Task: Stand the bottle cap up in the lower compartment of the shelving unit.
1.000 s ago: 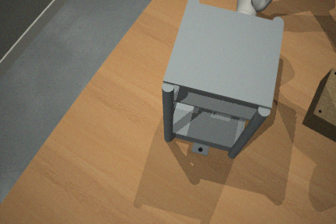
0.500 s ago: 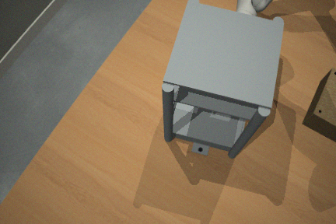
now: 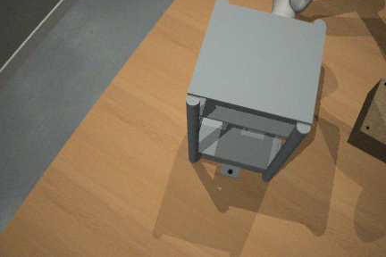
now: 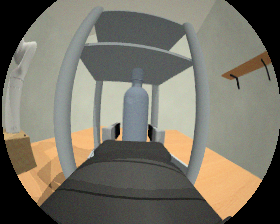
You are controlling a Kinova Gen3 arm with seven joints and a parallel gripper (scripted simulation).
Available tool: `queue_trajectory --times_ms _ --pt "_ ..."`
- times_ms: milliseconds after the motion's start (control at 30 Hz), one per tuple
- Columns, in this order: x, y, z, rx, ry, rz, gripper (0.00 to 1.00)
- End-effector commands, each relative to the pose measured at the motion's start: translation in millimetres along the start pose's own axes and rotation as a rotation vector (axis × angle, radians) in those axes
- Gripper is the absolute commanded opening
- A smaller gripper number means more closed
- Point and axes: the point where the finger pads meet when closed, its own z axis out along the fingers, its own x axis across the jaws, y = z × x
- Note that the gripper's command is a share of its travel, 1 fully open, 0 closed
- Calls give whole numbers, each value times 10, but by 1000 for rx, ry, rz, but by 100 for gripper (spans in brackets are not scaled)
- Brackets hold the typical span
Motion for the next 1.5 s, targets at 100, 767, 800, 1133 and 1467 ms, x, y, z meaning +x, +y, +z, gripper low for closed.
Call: queue_trajectory --times_ms 100,767,800,1133,1467 --pt "6 -7 -33 -1 1 -2 100" --pt "6 -7 -181 -1 1 -2 100" --pt "6 -7 -191 -1 1 -2 100" --pt "6 -7 -273 -1 1 -2 100" --pt "6 -7 -355 -1 1 -2 100"
